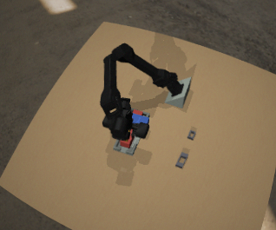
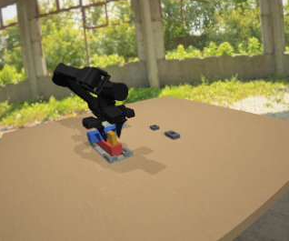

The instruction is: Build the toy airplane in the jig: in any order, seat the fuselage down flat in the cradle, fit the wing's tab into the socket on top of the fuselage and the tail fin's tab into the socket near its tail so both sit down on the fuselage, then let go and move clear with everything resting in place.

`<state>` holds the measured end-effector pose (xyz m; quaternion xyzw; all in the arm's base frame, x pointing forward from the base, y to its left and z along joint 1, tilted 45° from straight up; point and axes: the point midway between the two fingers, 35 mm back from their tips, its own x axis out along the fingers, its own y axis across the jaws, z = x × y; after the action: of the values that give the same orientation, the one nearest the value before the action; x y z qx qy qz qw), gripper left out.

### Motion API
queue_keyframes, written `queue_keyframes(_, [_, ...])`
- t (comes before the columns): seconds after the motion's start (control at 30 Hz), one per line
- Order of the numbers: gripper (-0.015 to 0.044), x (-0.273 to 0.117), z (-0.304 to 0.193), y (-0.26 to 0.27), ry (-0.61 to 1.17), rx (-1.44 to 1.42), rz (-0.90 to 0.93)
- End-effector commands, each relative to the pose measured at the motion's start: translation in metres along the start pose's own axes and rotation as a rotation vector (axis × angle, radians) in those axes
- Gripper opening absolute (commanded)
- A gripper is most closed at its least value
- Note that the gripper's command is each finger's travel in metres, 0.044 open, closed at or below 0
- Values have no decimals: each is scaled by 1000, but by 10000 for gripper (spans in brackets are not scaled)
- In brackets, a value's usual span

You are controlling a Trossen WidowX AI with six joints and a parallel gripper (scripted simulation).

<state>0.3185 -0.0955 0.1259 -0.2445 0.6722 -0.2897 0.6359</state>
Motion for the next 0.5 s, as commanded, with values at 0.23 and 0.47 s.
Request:
queue_keyframes(0.23, [260, -69, 0, 1, -54, -73, 3])
queue_keyframes(0.47, [260, -91, 1, 1, -72, -97, 3])
